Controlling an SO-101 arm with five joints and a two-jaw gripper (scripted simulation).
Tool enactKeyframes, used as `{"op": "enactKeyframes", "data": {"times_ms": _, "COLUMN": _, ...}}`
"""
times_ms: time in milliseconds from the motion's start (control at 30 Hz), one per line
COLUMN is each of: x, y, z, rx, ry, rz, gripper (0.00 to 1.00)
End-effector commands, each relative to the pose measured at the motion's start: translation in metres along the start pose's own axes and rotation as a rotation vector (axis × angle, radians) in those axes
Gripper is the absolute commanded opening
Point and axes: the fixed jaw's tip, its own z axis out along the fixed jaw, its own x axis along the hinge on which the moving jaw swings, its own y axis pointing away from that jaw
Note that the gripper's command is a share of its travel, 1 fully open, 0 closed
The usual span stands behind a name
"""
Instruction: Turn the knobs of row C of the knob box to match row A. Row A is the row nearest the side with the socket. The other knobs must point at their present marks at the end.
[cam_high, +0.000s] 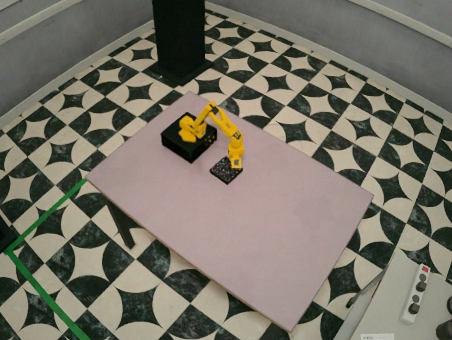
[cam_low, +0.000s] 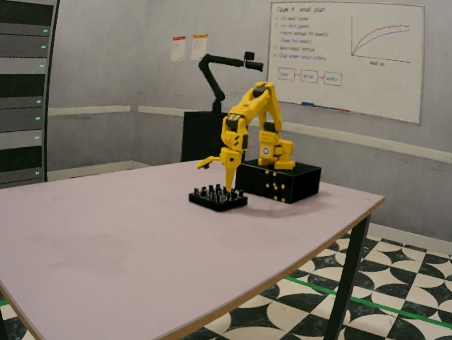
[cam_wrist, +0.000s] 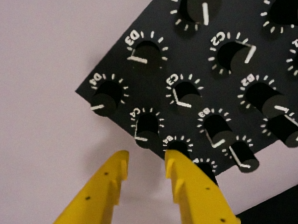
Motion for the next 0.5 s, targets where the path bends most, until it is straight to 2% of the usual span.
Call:
{"op": "enactKeyframes", "data": {"times_ms": 0, "x": 0.003, "y": -0.001, "z": 0.005, "rx": 0.012, "ry": 0.01, "rz": 0.001, "gripper": 0.1}}
{"op": "enactKeyframes", "data": {"times_ms": 467, "x": 0.004, "y": -0.001, "z": 0.021, "rx": 0.012, "ry": 0.01, "rz": 0.001, "gripper": 0.1}}
